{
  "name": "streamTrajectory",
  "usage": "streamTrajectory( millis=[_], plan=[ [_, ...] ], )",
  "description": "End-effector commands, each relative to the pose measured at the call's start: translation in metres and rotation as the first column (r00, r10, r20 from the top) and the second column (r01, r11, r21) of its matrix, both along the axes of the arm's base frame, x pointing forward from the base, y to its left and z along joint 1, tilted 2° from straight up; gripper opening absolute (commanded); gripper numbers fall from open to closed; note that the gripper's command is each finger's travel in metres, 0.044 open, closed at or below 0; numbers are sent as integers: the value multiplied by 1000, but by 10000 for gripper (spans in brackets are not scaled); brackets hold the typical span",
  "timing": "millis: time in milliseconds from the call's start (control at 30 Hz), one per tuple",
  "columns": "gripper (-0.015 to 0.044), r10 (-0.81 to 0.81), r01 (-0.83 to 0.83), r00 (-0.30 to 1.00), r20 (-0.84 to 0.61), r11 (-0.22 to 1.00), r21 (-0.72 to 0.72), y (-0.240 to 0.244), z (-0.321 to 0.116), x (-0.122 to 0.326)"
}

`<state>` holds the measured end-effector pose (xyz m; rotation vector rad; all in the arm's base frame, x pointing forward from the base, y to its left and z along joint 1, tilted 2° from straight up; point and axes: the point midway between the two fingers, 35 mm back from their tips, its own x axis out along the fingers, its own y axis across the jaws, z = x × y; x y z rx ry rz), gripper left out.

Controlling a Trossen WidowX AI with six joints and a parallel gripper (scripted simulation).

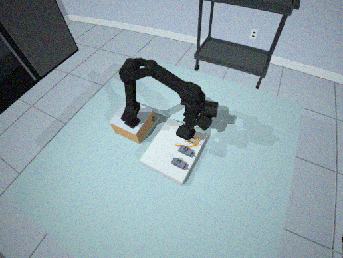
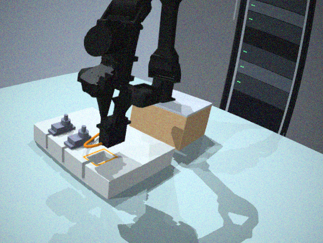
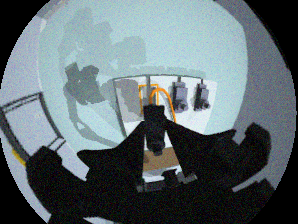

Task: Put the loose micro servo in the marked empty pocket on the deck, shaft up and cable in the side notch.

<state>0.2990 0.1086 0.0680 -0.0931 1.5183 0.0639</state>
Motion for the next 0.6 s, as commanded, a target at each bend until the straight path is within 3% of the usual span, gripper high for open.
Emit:
streamTrajectory(
  millis=[0, 567],
  plan=[
    [0, 5, -5, 1000, 9, 1000, -1, 2, 3, 18],
    [0, 5, -5, 1000, 10, 1000, -1, 3, -9, 32]
  ],
)
